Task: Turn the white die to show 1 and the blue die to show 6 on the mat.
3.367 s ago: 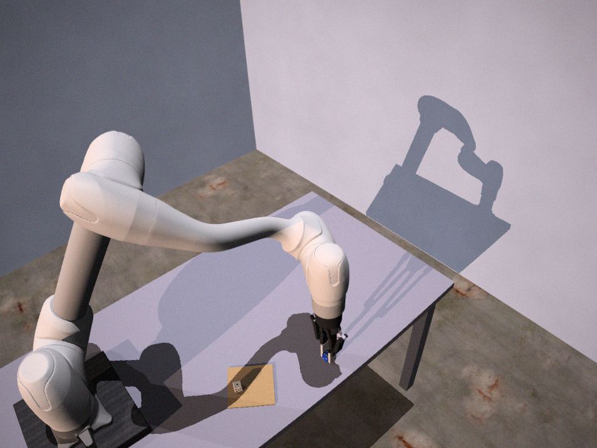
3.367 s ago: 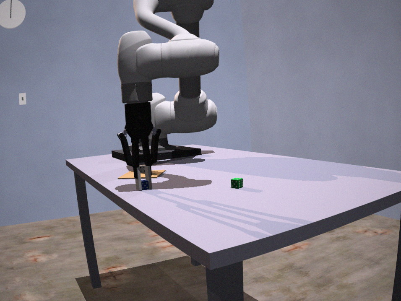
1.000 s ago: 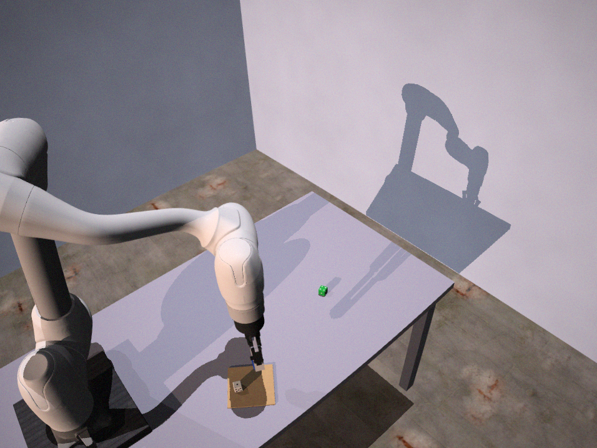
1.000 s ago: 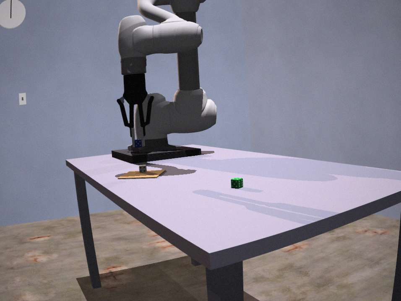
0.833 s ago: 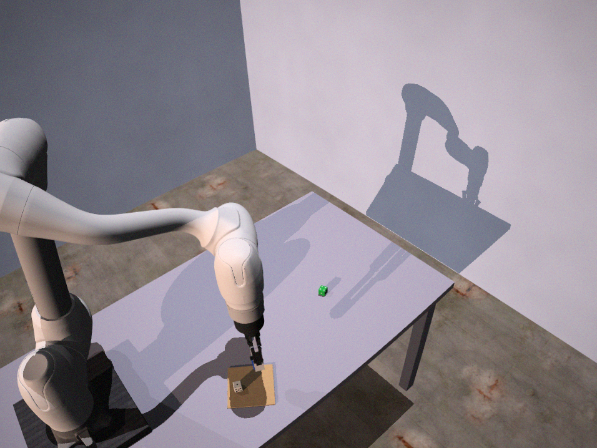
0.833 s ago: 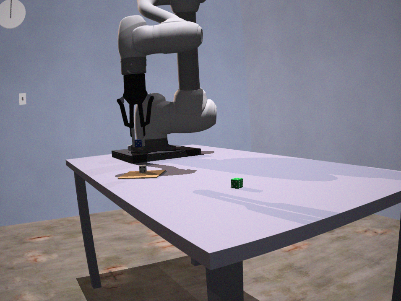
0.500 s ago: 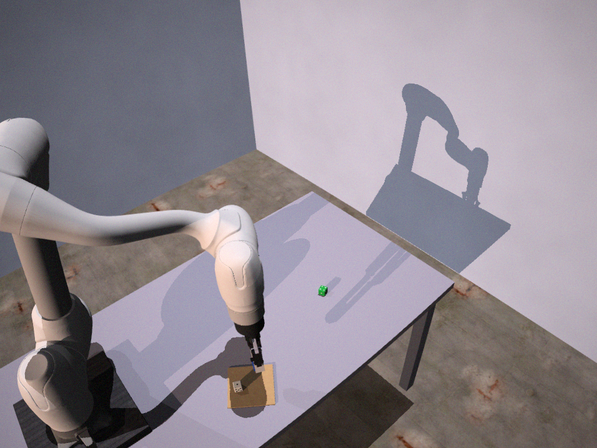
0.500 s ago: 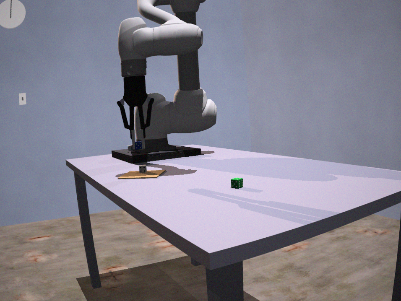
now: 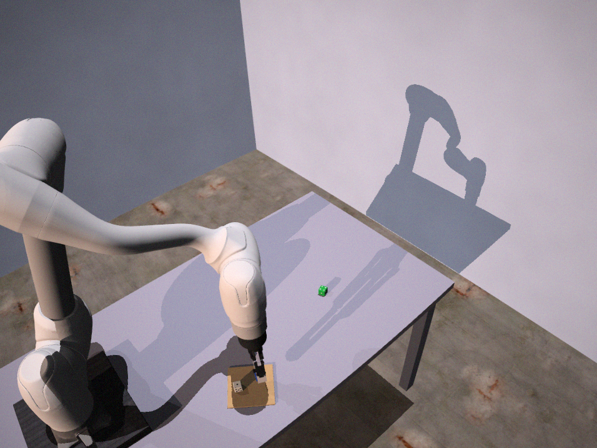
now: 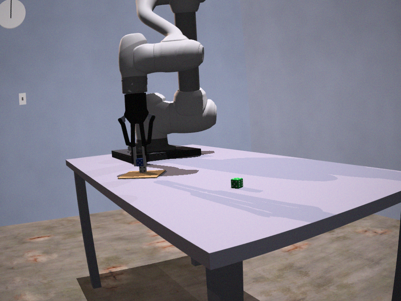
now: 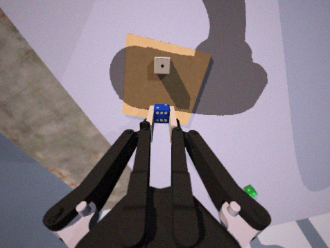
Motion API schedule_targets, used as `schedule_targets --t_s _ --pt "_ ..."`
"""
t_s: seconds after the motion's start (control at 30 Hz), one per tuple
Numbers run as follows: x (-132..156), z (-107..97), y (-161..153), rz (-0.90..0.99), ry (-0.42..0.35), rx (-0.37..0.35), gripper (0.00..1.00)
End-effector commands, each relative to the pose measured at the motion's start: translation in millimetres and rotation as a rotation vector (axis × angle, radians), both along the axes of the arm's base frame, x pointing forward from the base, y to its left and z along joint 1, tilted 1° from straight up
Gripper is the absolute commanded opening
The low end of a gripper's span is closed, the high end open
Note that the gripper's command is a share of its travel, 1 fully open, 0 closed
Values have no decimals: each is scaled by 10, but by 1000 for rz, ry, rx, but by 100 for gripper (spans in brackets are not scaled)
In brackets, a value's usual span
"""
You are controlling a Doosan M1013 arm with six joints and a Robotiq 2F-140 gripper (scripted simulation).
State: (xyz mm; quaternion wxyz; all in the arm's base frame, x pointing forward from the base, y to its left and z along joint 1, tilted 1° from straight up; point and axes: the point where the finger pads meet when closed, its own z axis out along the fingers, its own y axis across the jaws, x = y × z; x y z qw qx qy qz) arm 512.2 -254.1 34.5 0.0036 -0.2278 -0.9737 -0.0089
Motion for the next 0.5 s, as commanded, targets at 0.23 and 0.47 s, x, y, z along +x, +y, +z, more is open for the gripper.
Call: schedule_targets --t_s 0.23,0.47 --pt "3 -262 3 0 -1 0 21" --pt "2 -292 4 0 -1 0 21"
